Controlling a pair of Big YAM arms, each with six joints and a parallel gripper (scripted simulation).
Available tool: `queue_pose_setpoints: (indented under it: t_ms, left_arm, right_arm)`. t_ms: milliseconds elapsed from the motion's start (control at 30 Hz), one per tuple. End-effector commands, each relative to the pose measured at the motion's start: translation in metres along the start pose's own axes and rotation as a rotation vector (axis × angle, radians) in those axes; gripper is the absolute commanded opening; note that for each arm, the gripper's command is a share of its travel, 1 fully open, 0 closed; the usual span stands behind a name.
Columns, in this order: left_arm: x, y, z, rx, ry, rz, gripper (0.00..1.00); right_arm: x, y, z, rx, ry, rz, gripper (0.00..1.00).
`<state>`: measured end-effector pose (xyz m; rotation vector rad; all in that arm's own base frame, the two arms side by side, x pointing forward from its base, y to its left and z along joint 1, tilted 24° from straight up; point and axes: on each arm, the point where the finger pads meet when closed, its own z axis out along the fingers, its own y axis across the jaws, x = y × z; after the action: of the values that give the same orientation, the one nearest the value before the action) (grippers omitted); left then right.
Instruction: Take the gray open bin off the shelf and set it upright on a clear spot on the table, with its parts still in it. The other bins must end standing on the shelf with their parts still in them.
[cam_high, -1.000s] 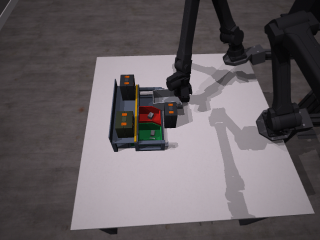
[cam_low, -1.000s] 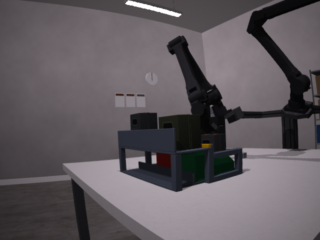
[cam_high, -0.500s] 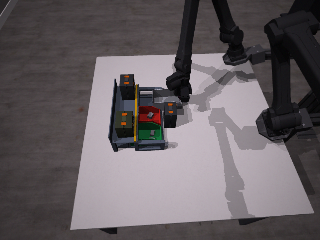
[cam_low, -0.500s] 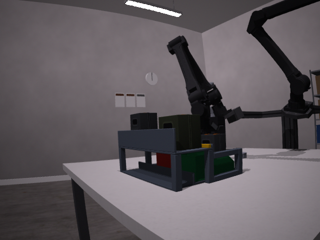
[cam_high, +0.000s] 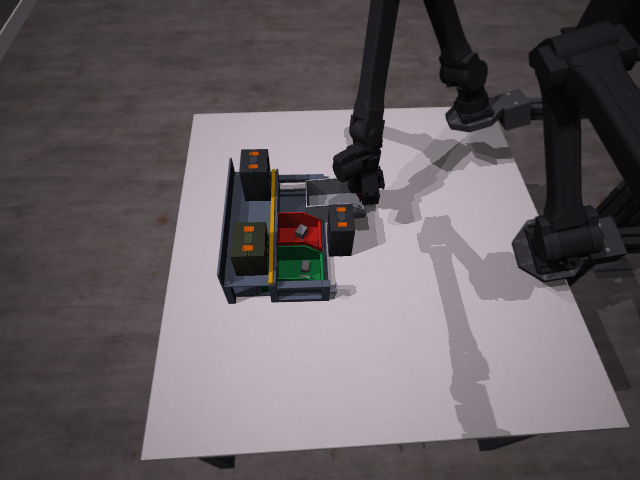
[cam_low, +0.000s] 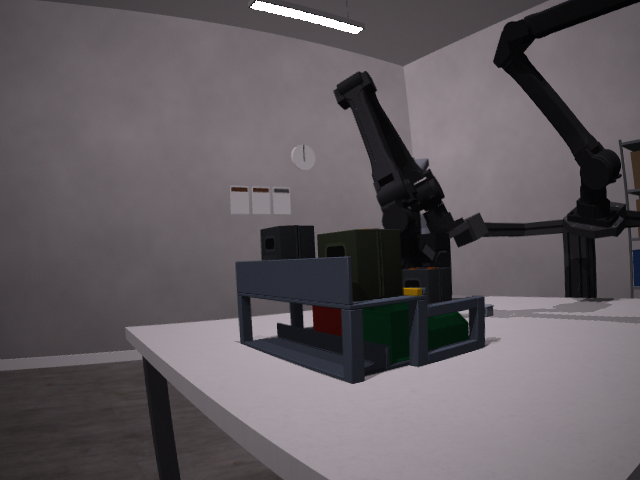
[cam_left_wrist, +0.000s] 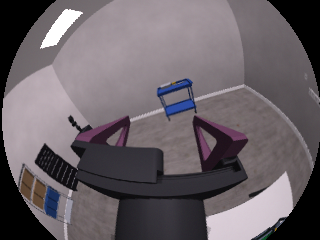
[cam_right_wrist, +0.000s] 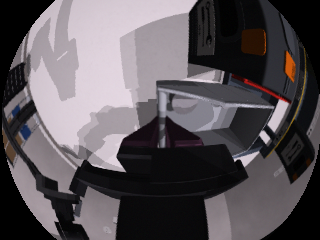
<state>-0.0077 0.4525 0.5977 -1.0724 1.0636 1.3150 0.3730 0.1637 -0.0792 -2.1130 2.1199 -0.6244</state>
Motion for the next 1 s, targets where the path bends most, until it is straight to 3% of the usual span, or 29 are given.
queue_pose_setpoints:
  t_ms: [0, 967]
  left_arm:
    - [-0.0137, 0.0057, -0.0038, -0.014, -0.037, -0.006, 1.0]
    - [-0.0137, 0.0057, -0.0038, -0.014, -0.037, -0.006, 1.0]
  right_arm:
    - [-0.0097, -0.0005, 0.0012, 0.015, -0.012, -0.011, 0.0]
    - [-0.0091, 0.002, 0.0032, 0.008, -0.011, -0.018, 0.0]
